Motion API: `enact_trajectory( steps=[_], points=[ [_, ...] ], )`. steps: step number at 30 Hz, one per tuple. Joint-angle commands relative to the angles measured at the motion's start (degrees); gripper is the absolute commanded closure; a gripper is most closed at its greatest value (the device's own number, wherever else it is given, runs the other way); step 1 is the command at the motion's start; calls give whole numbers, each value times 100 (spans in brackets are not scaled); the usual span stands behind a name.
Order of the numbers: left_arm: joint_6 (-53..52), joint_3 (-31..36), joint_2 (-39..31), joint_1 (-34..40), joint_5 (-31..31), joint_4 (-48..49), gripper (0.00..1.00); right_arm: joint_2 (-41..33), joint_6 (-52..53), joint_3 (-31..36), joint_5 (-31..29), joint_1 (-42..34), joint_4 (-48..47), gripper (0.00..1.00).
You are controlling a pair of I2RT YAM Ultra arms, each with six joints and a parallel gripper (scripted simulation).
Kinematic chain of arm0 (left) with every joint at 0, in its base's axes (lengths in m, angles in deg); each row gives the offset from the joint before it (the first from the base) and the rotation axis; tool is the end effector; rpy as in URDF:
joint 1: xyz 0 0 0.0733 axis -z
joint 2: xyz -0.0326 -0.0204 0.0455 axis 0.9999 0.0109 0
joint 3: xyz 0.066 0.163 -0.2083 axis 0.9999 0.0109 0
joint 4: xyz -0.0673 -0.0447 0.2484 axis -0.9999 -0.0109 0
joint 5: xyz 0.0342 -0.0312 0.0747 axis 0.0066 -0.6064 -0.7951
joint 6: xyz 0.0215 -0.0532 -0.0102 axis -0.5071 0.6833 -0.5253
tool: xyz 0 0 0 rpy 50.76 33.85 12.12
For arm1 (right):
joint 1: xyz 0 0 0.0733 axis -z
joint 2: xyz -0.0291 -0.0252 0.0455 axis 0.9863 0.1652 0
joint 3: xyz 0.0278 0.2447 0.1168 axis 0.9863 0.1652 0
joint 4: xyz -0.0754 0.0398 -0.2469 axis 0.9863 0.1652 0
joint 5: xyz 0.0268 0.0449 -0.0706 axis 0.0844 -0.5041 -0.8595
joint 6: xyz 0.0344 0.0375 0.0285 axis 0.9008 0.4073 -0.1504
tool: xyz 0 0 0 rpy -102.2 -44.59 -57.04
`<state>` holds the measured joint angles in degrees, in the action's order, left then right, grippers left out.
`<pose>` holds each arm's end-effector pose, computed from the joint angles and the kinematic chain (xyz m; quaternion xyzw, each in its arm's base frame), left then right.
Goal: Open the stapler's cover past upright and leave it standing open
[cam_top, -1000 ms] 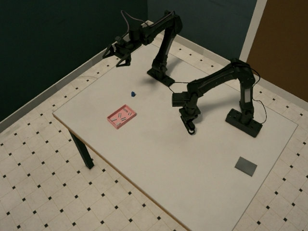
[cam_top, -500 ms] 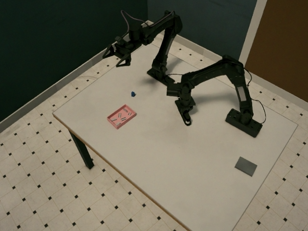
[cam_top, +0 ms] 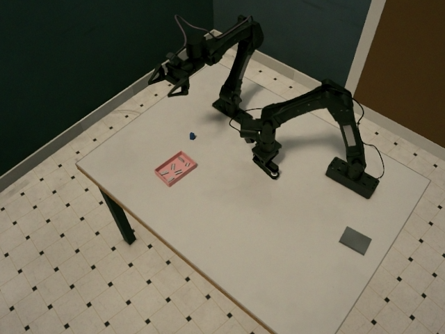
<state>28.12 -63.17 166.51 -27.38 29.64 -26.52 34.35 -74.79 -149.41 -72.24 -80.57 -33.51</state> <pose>0.1681 -0.3134 0.1469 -0.7870 -0.6165 -0.0068 0.0212 0.2484 0.0019 0.4050 -0.0071 0.7113 0.0019 0.7028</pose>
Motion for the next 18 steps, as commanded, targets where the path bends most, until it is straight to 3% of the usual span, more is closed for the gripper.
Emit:
enact_trajectory(
  steps=[1,15,18],
  points=[
    [950,-239,-80,-24,53,-99,78,-77,43,-32,-63,8,-53,0],
    [4276,-256,-69,-41,88,-117,78,-77,43,-32,-63,8,-53,0],
    [4571,-265,-63,-30,67,-127,78,-77,43,-32,-63,8,-53,0]
  ],
)
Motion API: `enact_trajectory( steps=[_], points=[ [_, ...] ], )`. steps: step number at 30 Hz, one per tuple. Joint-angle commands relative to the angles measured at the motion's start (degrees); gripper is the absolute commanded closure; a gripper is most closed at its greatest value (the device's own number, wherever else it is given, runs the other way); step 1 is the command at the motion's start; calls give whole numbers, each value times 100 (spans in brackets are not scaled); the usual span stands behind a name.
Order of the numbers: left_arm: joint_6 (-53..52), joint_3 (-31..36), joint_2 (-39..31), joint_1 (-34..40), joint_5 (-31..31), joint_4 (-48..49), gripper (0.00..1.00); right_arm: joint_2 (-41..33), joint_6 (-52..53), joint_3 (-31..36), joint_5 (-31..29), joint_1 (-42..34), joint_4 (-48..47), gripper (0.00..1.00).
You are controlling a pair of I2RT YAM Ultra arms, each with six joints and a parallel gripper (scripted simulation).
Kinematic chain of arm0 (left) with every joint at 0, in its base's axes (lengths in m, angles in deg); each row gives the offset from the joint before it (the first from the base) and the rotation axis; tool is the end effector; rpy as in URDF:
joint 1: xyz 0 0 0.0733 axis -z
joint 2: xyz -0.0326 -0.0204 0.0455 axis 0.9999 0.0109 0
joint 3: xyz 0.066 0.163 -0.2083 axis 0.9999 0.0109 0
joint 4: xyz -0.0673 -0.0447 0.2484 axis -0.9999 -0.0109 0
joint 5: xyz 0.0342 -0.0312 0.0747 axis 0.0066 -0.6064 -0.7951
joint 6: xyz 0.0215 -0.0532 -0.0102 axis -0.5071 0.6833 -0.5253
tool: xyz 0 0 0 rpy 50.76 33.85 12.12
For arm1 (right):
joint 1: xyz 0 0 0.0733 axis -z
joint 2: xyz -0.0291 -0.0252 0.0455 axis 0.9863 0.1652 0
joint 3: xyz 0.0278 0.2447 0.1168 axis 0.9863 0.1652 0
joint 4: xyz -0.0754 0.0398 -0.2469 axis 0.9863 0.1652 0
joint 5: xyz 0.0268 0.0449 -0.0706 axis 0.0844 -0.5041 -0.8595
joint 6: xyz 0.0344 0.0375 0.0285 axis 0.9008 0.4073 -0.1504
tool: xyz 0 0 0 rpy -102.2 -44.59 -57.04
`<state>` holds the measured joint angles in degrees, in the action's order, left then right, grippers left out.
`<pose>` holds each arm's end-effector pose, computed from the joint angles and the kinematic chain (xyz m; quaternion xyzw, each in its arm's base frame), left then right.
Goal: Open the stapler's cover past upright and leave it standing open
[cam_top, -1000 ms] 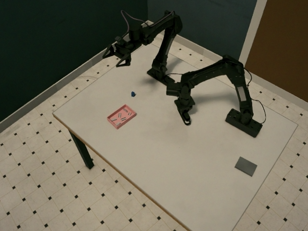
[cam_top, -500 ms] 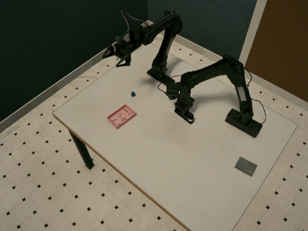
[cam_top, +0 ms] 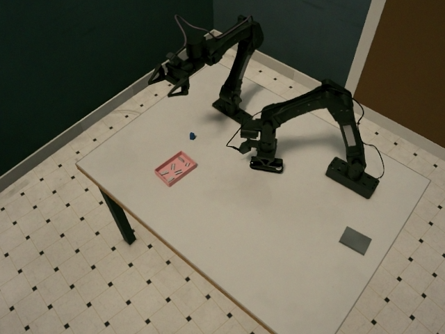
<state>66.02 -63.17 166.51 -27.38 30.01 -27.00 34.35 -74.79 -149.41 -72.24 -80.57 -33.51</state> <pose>0.1674 -0.3127 0.1470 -0.5440 -0.8386 -0.0125 0.0231 0.2484 0.0019 0.4050 -0.0071 0.7113 0.0019 0.7028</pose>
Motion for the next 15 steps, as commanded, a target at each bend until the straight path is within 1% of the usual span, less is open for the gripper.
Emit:
enact_trajectory(
  steps=[1,4,14,15],
  points=[
    [1011,-264,-64,-33,36,-78,78,-77,43,-32,-63,8,-53,0],
    [1835,-263,-54,-68,57,-76,78,-77,43,-32,-63,8,-53,0],
    [4118,-267,-30,-87,71,-78,78,-77,43,-32,-63,8,-53,0],
    [4118,-267,-30,-87,71,-78,78,-77,43,-32,-63,8,-53,0]
  ],
)
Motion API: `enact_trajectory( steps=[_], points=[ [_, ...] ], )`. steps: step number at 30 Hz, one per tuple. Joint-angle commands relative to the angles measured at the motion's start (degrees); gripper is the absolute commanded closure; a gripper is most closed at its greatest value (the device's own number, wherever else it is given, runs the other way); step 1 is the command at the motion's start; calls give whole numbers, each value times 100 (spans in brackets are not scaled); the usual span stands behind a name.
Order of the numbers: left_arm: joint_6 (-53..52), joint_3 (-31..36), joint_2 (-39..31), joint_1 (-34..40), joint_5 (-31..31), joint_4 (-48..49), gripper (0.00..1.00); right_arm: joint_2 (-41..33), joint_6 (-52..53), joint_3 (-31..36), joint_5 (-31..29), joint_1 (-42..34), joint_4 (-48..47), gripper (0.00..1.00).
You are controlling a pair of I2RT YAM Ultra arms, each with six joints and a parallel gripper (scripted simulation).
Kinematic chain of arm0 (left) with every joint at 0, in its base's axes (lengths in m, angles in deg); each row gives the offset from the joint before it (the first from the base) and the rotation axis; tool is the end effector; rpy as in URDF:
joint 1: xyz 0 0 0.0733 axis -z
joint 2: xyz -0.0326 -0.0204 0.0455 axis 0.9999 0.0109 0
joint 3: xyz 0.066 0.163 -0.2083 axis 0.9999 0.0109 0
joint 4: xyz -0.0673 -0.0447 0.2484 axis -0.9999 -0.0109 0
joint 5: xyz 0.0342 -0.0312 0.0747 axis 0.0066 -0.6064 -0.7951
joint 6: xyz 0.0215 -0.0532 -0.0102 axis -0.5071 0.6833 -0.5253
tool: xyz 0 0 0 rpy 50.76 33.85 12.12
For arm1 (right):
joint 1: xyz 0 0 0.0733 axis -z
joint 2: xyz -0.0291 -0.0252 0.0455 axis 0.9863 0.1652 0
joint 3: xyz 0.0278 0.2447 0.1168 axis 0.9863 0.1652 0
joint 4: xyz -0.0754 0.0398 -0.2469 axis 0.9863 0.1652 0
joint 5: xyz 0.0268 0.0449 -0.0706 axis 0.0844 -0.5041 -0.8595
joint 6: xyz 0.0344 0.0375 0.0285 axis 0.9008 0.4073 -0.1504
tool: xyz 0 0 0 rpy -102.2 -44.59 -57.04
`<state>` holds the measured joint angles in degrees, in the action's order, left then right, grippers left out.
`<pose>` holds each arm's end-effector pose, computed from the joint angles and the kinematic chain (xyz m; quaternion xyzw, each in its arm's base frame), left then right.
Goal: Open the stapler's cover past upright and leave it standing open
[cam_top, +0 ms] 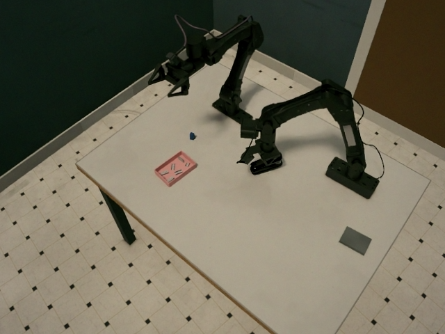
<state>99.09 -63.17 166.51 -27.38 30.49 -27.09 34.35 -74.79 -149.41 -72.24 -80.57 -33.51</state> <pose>0.1670 -0.3127 0.1470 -0.2827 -0.9588 -0.0162 0.0221 0.2484 0.0019 0.4050 -0.0071 0.7113 0.0019 0.7028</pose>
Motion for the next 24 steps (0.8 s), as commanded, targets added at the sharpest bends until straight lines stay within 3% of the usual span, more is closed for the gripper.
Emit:
enact_trajectory(
  steps=[1,16,24],
  points=[
    [811,-267,-30,-87,22,-70,78,-77,43,-32,-63,8,-53,0],
    [4437,-273,-60,-88,65,-5,78,-77,43,-32,-63,8,-53,0],
    [5671,-221,-103,-89,47,-15,78,-77,43,-32,-63,8,-53,0]
  ],
)
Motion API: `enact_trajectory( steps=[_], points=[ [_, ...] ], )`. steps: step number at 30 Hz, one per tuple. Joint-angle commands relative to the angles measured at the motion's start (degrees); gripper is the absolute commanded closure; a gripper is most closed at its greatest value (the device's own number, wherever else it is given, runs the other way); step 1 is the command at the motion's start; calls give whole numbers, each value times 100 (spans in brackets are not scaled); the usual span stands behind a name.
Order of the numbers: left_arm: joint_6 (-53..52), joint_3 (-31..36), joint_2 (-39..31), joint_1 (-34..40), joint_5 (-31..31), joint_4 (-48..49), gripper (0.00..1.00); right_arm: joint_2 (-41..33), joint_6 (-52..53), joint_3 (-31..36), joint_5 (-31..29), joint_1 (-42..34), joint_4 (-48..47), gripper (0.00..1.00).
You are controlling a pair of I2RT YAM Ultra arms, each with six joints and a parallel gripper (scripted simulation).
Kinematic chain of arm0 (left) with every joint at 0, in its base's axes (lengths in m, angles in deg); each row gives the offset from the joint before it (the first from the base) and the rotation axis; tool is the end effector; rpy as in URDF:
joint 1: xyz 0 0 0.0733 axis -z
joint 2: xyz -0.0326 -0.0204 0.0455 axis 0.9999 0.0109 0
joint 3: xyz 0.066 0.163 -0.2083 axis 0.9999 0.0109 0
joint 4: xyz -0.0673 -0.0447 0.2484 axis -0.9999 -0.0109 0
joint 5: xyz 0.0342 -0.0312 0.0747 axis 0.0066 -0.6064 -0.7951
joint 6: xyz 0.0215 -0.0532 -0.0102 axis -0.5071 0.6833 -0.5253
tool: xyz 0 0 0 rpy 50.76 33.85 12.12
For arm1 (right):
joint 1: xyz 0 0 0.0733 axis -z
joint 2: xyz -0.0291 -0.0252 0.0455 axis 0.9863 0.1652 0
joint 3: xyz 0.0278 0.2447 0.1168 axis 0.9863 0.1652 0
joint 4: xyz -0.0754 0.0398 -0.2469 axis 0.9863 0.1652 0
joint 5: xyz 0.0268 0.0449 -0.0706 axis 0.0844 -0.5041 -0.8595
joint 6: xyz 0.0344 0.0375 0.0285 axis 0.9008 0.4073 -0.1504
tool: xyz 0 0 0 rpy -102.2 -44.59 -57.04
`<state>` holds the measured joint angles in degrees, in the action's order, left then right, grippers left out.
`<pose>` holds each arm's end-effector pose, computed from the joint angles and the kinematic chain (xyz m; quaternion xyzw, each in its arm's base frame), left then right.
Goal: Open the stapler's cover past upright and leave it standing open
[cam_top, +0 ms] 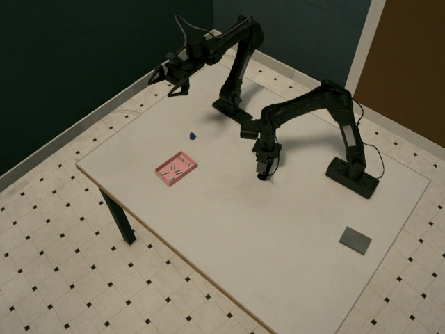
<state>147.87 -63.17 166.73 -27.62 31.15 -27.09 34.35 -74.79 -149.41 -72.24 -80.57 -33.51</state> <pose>0.1679 -0.3123 0.1457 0.1407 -0.9896 -0.0237 0.0196 0.2484 0.0019 0.4050 -0.0071 0.7113 0.0019 0.7028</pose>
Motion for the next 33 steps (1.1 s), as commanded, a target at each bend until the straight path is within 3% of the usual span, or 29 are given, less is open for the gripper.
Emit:
enact_trajectory(
  steps=[1,17,23,33],
  points=[
    [890,-222,-124,-62,-25,-16,78,-77,43,-32,-63,8,-53,0],
    [970,-240,-58,-13,-70,-35,78,-77,43,-32,-63,8,-53,0],
    [1149,-771,93,-95,-70,-409,78,-77,43,-32,-63,8,-53,0],
    [1171,-467,160,-38,-71,-18,78,-77,43,-32,-63,8,-53,0]
  ],
)
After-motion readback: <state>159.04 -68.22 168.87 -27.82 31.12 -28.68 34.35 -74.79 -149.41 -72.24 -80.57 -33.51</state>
